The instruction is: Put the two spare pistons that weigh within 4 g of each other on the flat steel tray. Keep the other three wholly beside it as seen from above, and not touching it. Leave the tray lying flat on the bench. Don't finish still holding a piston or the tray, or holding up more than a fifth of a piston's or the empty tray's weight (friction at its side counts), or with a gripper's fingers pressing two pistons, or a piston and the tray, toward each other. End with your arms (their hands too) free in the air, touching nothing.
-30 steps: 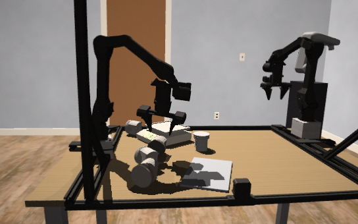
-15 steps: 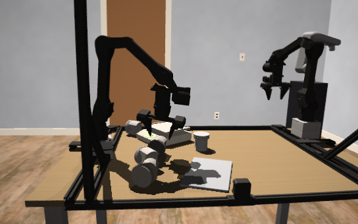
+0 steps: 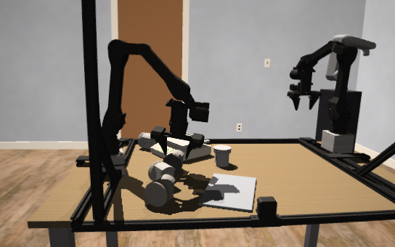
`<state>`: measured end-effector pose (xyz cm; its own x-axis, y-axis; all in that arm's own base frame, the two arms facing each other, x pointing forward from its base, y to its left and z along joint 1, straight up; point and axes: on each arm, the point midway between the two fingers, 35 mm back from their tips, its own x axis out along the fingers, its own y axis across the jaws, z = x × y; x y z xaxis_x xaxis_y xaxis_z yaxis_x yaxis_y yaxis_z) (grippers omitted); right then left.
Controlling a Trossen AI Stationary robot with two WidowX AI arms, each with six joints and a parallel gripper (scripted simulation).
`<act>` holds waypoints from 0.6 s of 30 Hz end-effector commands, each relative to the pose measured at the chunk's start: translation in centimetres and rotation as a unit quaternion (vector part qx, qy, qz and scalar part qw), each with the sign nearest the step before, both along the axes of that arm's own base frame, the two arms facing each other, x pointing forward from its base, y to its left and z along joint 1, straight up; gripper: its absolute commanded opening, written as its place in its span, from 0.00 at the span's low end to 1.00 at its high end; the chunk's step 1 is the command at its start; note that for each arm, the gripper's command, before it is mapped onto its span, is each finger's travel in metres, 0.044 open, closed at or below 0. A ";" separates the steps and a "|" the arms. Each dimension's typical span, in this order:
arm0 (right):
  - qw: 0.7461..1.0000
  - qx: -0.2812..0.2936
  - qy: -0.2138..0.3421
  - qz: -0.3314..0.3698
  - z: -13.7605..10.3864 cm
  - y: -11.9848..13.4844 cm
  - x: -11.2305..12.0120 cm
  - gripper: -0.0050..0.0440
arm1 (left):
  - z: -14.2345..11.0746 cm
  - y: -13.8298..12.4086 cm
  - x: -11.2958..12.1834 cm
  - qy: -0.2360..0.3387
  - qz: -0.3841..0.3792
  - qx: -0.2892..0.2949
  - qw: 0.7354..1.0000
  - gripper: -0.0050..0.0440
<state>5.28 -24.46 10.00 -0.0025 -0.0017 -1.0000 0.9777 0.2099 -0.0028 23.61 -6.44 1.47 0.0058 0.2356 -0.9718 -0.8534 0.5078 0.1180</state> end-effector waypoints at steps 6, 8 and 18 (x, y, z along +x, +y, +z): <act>1.000 0.001 -0.001 0.001 0.0 0.0 0.0 1.00 | -1.7 0.6 -0.3 0.007 -0.001 0.006 1.000 0.87; 1.000 0.001 -0.001 0.001 0.0 0.0 0.0 1.00 | -2.0 0.7 -0.3 0.007 -0.001 0.006 1.000 0.87; 1.000 0.001 -0.001 0.001 0.0 0.0 0.0 1.00 | -2.7 0.8 -0.4 0.008 -0.001 0.006 1.000 0.43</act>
